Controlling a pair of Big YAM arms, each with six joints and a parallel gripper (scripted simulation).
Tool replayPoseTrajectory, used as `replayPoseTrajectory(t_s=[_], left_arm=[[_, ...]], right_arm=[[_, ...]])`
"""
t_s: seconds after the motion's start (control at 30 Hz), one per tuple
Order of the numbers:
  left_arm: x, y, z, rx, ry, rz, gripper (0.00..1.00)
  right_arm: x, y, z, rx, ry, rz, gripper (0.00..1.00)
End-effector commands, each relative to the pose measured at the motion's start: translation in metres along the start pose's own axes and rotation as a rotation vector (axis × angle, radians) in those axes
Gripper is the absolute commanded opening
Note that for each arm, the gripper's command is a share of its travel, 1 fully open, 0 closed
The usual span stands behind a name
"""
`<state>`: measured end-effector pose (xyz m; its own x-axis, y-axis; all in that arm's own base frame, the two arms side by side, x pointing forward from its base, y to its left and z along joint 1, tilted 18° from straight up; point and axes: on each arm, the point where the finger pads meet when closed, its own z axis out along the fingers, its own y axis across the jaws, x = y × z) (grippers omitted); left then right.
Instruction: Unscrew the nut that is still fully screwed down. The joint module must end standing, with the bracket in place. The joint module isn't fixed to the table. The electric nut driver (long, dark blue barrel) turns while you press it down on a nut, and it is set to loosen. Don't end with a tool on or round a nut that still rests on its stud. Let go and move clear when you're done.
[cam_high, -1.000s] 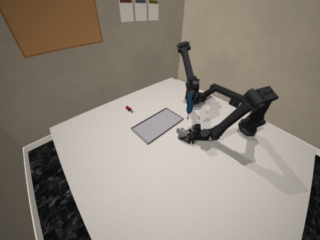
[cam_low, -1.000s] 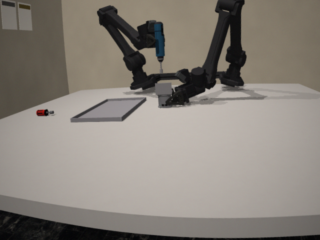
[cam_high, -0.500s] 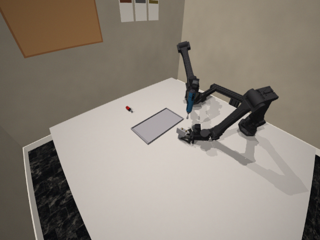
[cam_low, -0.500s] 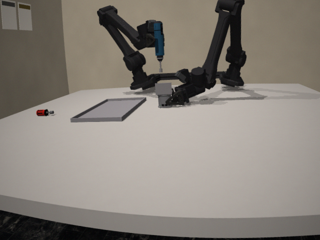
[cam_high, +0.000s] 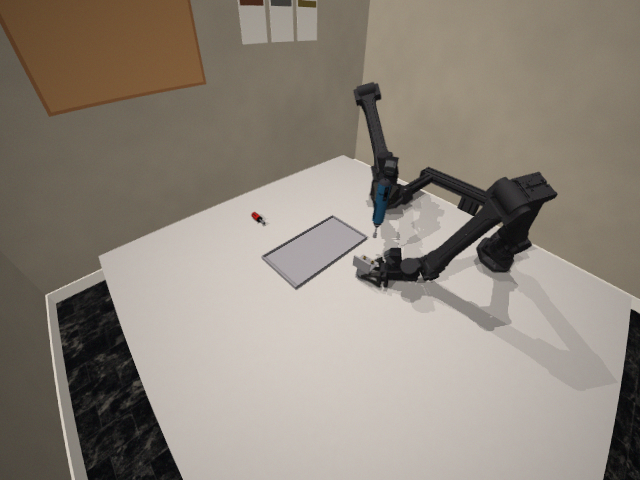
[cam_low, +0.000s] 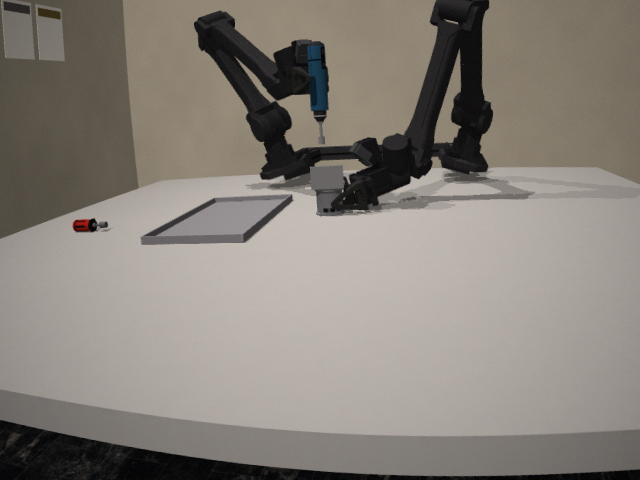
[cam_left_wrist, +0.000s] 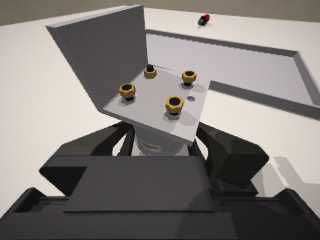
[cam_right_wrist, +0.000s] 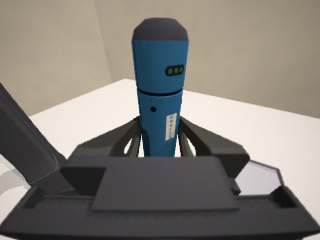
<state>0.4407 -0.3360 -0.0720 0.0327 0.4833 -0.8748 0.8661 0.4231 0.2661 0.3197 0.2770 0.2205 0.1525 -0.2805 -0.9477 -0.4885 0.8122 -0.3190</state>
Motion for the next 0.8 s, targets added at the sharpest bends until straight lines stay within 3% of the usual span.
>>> replayPoseTrajectory(t_s=[0.0,0.6,0.77], left_arm=[[-0.007,0.0045,0.0038,-0.007,-0.016,0.009,0.59],[-0.007,0.0045,0.0038,-0.007,-0.016,0.009,0.59],[-0.007,0.0045,0.0038,-0.007,-0.016,0.009,0.59]], right_arm=[[-0.0482,-0.0093,0.0129,0.028,-0.116,0.033,0.42],[-0.0503,-0.0081,0.0129,0.025,-0.122,0.042,0.42],[-0.041,-0.0107,0.0229,0.032,-0.1,0.036,0.42]])
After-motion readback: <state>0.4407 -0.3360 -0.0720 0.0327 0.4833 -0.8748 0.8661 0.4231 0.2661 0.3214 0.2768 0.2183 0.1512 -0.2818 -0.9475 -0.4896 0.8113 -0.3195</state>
